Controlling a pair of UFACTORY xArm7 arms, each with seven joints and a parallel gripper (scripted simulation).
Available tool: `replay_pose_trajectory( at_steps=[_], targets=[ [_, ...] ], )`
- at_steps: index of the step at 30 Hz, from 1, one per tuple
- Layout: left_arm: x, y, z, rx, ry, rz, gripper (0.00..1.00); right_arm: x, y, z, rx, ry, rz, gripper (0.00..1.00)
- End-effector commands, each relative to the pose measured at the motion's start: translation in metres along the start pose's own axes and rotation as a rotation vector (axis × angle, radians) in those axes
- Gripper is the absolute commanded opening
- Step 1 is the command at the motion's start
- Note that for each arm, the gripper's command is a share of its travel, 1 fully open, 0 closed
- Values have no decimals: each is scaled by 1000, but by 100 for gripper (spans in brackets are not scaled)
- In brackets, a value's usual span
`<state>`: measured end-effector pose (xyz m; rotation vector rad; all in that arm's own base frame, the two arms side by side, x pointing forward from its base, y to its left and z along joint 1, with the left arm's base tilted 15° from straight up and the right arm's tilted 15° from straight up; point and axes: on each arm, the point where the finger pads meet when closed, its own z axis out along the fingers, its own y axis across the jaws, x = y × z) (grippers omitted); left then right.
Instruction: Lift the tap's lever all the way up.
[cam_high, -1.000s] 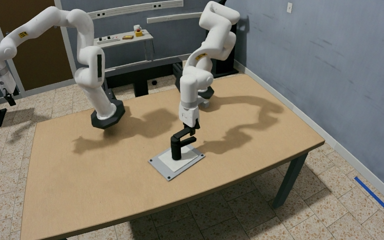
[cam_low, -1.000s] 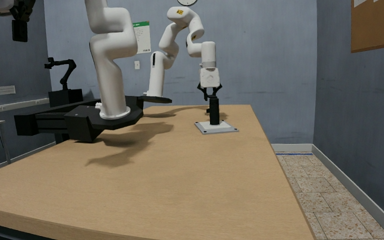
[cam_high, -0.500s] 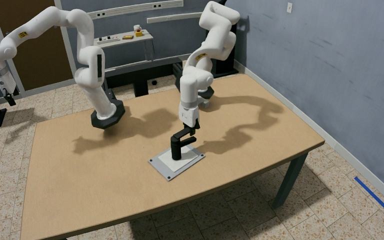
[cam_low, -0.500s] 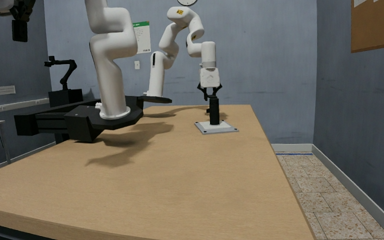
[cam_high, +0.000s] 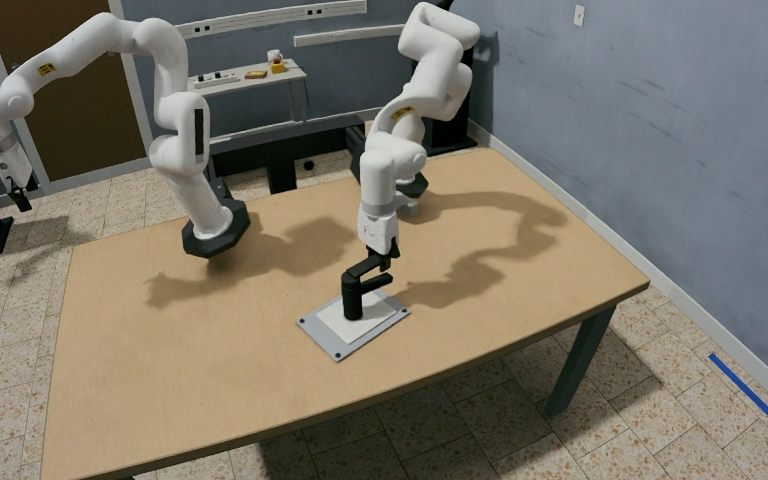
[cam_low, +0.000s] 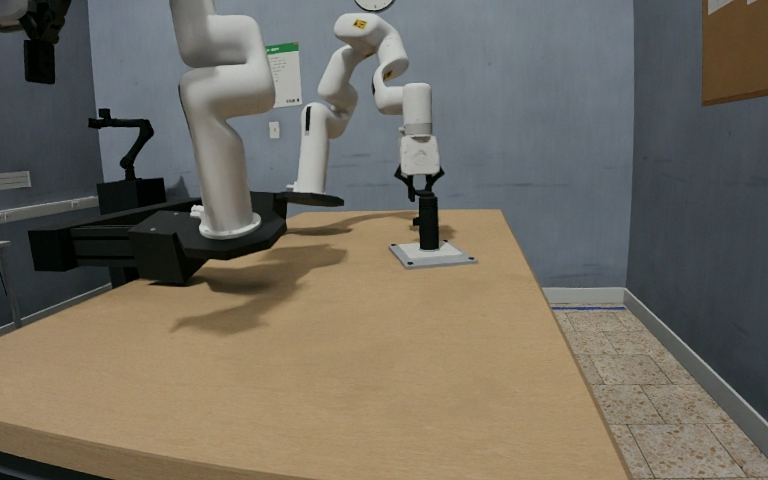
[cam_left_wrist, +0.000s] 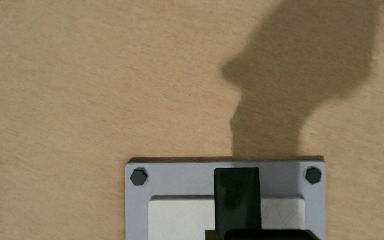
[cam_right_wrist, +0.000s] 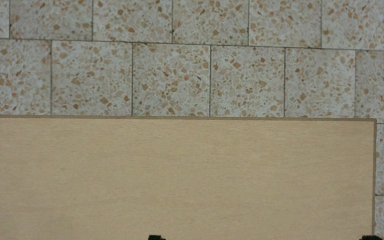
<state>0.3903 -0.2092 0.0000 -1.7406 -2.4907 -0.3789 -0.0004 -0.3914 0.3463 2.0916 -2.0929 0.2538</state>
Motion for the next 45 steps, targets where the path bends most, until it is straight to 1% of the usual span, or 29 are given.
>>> replay_pose_trajectory(
  at_steps=[1,10,18,23,45],
  targets=[
    [-2,1,-2,-3,-4,0,0,1,0,-2,1,4,0,100],
    [-3,1,-9,-3,-4,0,0,1,0,-2,1,4,0,100],
    [-9,1,-26,-3,-4,0,0,1,0,-2,1,4,0,100],
    [-13,1,-33,-3,-4,0,0,1,0,-2,1,4,0,100],
    [-16,1,-37,-3,-4,0,0,1,0,-2,1,4,0,100]
  ],
)
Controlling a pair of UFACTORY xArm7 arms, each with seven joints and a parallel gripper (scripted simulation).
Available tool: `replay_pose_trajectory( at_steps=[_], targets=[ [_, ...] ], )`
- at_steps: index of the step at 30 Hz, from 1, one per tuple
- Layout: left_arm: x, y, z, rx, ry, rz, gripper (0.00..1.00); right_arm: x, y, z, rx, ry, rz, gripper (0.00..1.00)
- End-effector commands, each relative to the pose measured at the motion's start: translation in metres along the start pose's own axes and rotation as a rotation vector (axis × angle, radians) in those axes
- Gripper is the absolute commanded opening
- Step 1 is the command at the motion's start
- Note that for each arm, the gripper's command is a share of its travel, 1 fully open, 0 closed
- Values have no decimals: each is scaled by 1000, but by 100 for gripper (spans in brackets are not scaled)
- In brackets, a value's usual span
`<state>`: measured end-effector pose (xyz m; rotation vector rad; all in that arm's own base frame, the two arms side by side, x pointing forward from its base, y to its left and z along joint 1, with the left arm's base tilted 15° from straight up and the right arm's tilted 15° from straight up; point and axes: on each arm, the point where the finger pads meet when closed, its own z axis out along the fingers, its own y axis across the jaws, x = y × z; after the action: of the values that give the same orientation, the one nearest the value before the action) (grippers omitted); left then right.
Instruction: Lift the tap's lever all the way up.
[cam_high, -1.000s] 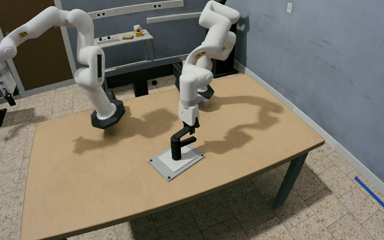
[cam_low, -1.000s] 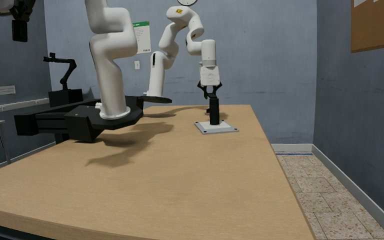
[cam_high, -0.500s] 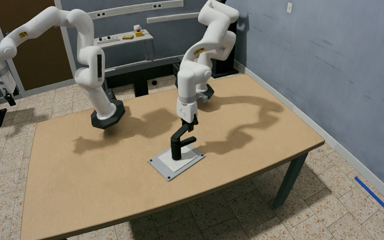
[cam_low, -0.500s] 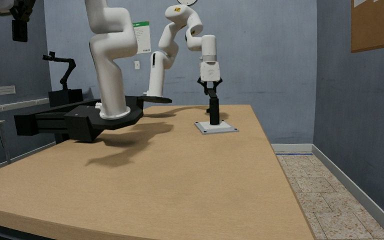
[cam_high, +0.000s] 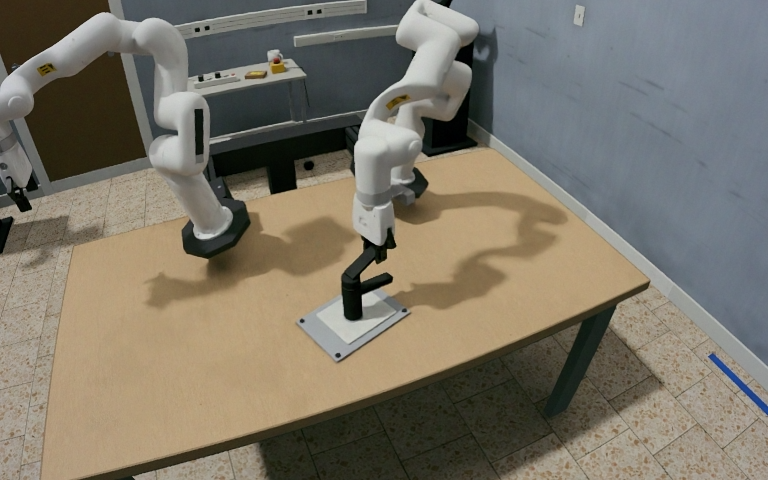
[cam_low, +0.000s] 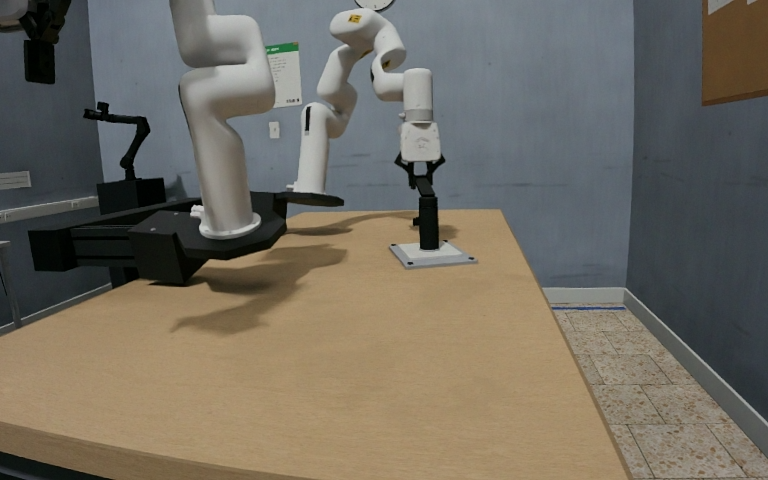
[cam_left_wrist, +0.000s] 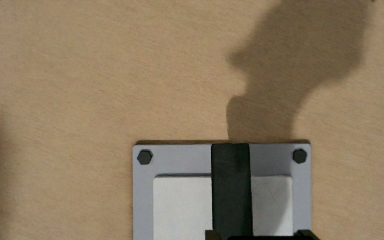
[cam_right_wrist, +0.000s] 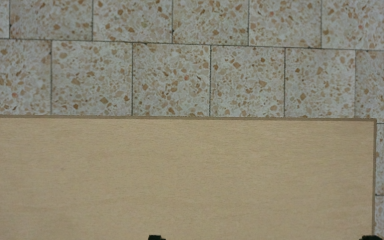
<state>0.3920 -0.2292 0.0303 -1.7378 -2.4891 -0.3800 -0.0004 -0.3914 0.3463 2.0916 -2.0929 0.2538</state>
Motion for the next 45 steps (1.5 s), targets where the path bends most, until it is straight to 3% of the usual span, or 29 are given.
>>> replay_pose_trajectory(
  at_steps=[1,8,9,45],
  targets=[
    [-3,1,-3,-3,-7,1,0,1,0,-2,1,4,0,100],
    [-3,1,-3,-3,-7,1,0,1,0,-2,1,4,0,100],
    [-3,1,-3,-3,-7,1,74,1,0,-2,1,4,0,100],
    [-3,1,-3,-3,-7,1,74,1,0,-2,1,4,0,100]
  ],
)
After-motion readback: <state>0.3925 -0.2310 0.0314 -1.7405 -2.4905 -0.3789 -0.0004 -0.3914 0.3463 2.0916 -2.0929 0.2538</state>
